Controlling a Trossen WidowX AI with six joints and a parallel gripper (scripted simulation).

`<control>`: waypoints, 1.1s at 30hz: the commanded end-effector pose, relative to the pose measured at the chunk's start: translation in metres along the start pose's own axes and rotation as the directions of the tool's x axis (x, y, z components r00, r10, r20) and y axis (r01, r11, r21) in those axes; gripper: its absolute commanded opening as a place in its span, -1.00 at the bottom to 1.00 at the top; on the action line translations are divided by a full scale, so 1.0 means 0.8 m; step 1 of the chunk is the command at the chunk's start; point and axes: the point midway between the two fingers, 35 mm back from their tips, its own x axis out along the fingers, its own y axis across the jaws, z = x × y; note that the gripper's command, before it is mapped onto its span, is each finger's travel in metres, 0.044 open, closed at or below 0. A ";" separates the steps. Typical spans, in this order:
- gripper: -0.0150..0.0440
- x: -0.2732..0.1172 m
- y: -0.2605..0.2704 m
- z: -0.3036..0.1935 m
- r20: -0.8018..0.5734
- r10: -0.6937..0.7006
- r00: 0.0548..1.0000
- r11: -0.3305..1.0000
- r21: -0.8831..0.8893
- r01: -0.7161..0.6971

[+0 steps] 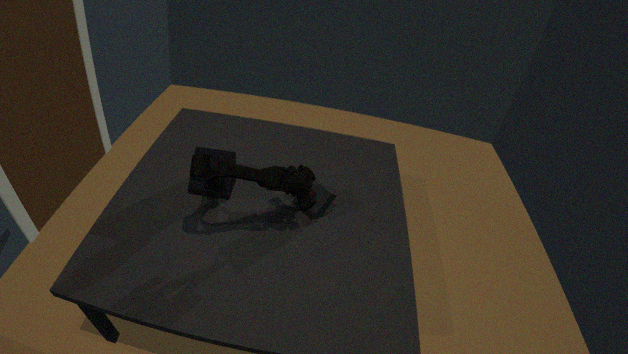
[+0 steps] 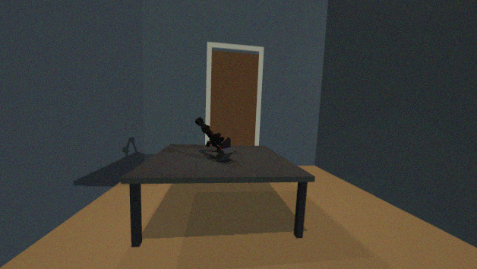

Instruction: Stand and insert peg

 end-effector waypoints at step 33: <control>-0.49 0.019 0.001 0.000 -0.007 0.004 1.000 1.000 0.002 -0.004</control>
